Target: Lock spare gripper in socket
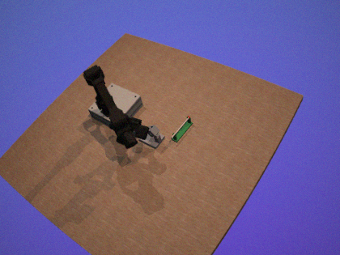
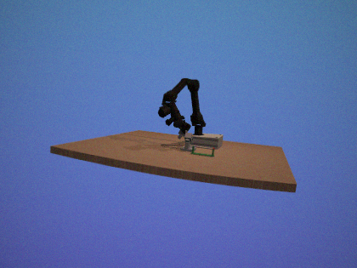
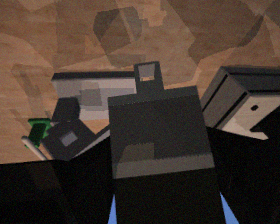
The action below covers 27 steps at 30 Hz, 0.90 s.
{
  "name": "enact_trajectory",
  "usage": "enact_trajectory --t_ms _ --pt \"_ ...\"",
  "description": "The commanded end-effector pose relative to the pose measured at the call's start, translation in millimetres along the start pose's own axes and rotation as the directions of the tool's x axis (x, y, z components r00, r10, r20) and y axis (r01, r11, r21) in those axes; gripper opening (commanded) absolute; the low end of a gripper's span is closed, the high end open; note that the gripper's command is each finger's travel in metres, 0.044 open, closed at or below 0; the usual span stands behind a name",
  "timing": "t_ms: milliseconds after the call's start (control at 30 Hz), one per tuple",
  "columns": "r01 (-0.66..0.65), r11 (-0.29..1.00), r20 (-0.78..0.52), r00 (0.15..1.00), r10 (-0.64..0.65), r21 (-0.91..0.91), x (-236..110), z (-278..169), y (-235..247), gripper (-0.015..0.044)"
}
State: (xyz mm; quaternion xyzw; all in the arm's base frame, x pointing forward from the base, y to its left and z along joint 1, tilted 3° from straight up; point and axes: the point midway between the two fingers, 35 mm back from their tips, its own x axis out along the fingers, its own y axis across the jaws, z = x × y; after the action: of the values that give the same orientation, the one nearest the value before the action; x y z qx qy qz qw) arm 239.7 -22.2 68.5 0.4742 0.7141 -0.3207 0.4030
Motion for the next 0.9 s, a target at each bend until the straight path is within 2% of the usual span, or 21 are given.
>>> enact_trajectory --t_ms 0,433,867 --pt "-0.059 0.997 -0.091 0.994 0.053 -0.059 1.2 -12.4 -5.1 0.0" --pt "-0.337 0.921 -0.329 0.907 0.262 -0.196 -3.0 -42.5 -10.0 0.0" --pt "-0.652 0.719 -0.482 0.723 0.495 -0.239 -19.2 -65.0 -9.5 0.0"
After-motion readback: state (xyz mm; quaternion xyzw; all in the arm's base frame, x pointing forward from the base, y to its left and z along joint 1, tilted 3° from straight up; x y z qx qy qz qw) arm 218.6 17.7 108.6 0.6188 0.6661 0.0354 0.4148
